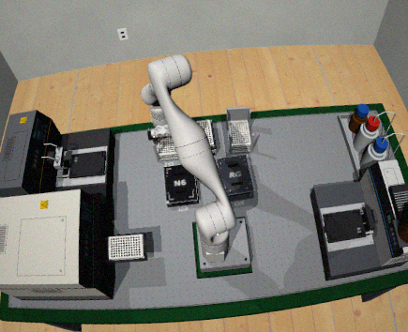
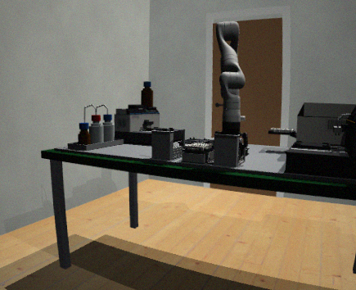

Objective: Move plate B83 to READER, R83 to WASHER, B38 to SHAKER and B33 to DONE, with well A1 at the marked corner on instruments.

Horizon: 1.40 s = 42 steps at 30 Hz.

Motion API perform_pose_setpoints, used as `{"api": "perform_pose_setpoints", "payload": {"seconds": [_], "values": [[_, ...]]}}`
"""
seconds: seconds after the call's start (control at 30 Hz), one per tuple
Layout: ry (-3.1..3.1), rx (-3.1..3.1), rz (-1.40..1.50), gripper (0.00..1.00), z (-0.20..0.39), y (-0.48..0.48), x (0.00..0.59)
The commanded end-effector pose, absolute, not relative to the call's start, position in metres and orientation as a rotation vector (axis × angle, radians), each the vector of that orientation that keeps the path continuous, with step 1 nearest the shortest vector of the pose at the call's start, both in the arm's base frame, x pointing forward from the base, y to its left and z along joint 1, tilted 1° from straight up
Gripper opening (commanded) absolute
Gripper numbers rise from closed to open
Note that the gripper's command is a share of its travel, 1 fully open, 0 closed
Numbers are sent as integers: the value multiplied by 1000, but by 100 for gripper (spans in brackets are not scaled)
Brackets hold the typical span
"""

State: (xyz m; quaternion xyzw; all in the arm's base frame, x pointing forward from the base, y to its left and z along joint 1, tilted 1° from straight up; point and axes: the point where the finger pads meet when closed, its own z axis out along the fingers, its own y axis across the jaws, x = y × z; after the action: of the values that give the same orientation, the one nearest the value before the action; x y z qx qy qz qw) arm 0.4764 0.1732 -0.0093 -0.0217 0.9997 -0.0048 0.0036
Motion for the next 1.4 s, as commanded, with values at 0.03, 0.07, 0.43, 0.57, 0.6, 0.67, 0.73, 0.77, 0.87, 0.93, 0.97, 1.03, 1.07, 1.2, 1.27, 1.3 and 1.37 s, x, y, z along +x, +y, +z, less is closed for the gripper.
{"api": "perform_pose_setpoints", "payload": {"seconds": [0.03,0.07,0.43,0.57,0.6,0.67,0.73,0.77,0.87,0.93,0.97,1.03,1.07,1.2,1.27,1.3,1.37], "values": [[3132,-68,-14,94,-7,173,477],[3132,-68,-14,94,-7,173,477],[3132,-68,-14,94,-4,173,477],[3132,-68,-14,94,-2,173,477],[3132,-68,-14,94,-2,173,477],[3132,-68,-14,94,-1,173,477],[3132,-68,-14,94,-1,174,477],[3132,-68,-14,94,0,174,477],[3132,-68,-14,94,1,174,477],[3132,-68,-14,94,1,174,477],[3132,-68,-14,94,1,174,477],[3132,-68,-14,94,2,174,477],[3132,-68,-14,94,2,174,477],[3132,-68,-14,94,3,174,477],[3132,-68,-14,94,3,174,477],[3132,-68,-14,94,3,174,477],[3132,-68,-14,94,4,174,477]]}}
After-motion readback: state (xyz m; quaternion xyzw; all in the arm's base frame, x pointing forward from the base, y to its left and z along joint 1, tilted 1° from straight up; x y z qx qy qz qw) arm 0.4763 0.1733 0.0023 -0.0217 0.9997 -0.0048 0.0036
